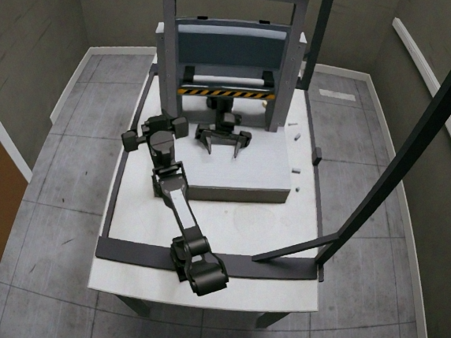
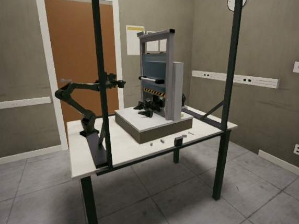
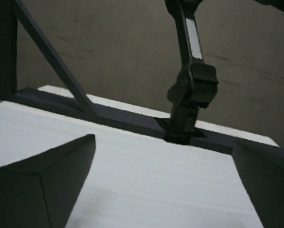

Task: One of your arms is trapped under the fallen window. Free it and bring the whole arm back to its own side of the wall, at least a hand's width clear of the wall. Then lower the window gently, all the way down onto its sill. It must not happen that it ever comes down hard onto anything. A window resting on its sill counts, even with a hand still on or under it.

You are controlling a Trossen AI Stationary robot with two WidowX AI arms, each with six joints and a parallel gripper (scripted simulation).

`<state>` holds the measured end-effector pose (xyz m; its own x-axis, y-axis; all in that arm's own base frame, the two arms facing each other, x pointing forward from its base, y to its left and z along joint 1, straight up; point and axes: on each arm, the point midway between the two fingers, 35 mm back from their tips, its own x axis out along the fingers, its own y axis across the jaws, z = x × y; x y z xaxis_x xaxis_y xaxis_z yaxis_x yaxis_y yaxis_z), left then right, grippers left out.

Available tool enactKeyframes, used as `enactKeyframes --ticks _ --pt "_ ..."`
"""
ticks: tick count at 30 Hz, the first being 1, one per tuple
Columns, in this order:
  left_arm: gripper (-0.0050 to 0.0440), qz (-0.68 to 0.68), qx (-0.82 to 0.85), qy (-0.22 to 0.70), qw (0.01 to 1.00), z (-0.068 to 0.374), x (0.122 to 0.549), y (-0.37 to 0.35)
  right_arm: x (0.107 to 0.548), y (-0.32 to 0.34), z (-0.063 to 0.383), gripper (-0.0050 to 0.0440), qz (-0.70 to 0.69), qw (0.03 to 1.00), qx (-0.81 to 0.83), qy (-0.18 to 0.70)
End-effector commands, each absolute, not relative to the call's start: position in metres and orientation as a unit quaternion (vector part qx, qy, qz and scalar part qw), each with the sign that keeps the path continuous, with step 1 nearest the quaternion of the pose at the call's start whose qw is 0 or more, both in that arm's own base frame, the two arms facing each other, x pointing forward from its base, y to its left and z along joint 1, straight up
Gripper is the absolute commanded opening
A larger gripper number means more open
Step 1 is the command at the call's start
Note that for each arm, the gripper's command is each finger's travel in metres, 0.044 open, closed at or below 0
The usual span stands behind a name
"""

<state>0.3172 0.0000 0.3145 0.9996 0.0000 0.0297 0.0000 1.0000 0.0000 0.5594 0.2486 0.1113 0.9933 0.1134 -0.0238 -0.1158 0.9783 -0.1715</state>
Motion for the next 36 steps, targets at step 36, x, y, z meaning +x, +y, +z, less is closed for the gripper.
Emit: enactKeyframes --ticks 36 --pt "0.04 -0.011 -0.001 -0.015 1.0 0.314 0.319 -0.012 0.561 0.25 0.145 0.04 0.056 0.995 -0.08 -0.021"
